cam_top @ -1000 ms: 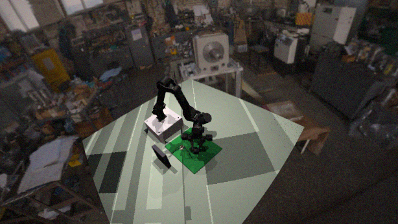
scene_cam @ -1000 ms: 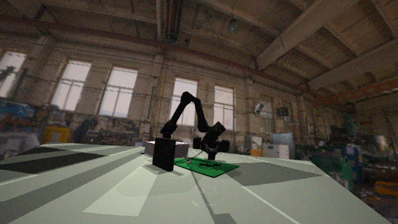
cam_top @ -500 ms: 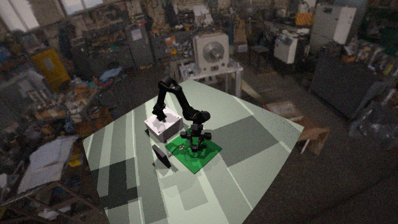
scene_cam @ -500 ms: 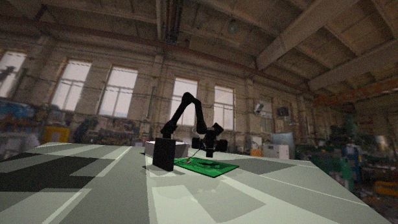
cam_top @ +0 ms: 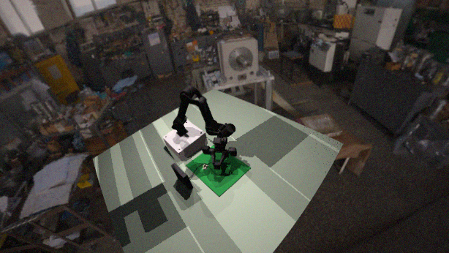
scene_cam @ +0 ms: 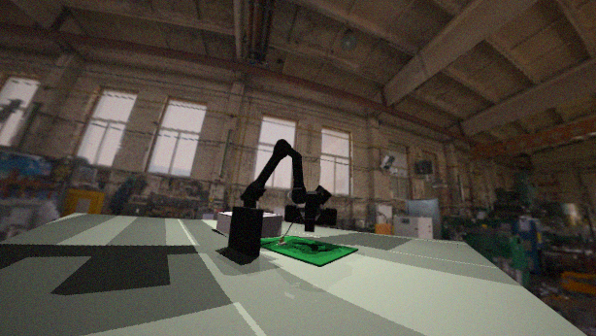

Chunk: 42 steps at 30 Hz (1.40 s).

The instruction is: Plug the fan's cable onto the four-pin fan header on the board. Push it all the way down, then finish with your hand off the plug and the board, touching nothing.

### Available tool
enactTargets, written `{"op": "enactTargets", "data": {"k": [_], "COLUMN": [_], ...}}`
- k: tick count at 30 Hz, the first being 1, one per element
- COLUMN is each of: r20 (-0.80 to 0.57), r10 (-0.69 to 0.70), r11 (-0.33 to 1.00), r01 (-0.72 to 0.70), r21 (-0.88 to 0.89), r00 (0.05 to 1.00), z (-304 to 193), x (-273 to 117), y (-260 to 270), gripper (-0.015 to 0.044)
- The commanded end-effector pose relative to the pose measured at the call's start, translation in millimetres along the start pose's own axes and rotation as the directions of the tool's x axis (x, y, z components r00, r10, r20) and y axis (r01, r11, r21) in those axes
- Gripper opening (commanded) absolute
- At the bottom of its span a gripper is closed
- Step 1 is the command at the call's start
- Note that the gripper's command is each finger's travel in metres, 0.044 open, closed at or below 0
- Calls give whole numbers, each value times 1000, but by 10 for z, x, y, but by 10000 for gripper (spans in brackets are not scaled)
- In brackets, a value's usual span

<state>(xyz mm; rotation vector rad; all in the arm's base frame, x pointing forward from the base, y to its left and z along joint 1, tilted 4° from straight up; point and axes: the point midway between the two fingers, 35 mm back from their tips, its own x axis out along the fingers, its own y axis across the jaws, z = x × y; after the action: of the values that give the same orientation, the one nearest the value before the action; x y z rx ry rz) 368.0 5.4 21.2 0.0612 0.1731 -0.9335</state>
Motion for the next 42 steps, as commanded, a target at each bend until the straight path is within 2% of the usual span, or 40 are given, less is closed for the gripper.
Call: {"op": "enactTargets", "data": {"k": [1,10,42], "r20": [27,72,64], "r10": [-19,-42,-35], "r11": [1000,999,999], "r01": [19,41,34], "r21": [-6,18,19], "r00": [999,996,997], "z": [-23,-1,58], "x": [-44,-124,-122], "y": [-83,-177,-152], "gripper": [0,0,0]}}
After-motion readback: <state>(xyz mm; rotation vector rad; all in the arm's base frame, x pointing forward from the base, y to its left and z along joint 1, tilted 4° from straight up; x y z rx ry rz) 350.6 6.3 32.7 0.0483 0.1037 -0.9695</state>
